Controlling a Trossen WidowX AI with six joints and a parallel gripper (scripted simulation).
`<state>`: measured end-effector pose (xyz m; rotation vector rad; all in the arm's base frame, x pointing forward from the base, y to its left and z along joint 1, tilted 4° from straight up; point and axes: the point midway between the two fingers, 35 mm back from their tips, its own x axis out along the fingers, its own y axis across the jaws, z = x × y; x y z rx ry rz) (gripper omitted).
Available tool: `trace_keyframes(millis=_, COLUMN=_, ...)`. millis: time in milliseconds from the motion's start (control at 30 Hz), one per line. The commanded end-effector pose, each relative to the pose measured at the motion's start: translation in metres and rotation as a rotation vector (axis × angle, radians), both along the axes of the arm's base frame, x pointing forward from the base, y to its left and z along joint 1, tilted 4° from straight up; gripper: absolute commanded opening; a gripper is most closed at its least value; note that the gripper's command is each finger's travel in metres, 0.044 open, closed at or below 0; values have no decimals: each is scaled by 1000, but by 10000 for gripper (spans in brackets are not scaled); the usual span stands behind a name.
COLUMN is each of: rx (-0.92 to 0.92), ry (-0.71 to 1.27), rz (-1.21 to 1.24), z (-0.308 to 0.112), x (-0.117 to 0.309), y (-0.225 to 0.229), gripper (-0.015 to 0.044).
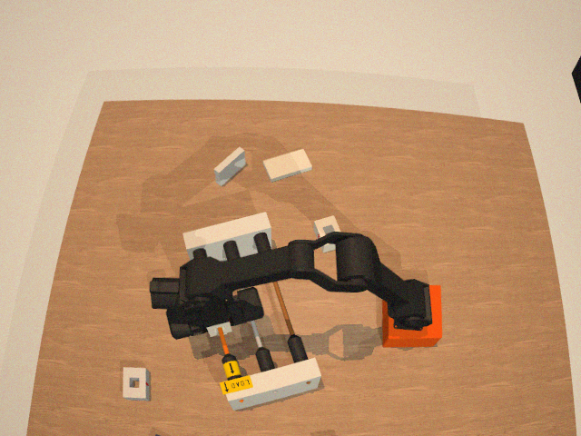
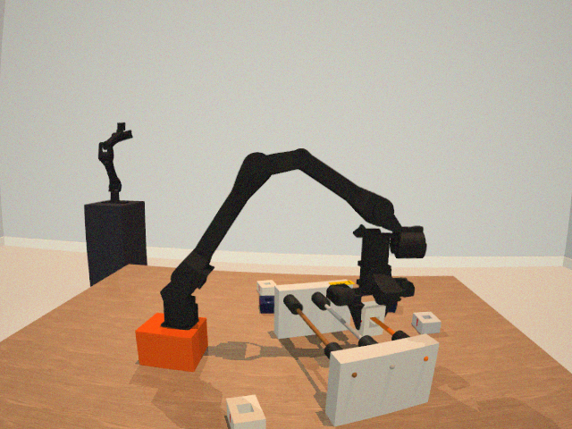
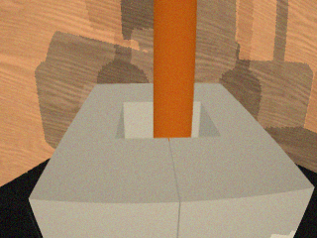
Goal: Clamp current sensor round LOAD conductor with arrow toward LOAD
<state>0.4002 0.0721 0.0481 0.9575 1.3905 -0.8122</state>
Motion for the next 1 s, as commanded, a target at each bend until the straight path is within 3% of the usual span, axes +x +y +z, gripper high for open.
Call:
trace_keyframes(millis=0, rx=0, ry=0, rz=0, z=0, x=0, y=0, gripper=176)
trace_keyframes(millis=367, rx=0, ry=0, rz=0, z=0, x=0, y=0, gripper=103)
trace_keyframes(millis=500, rx=1, ry=0, rz=-1, z=2, x=0, y=0, gripper=0)
trace_keyframes(millis=967, rx=-1, ry=5, rz=-1, z=1, x=-1, y=0, gripper=0)
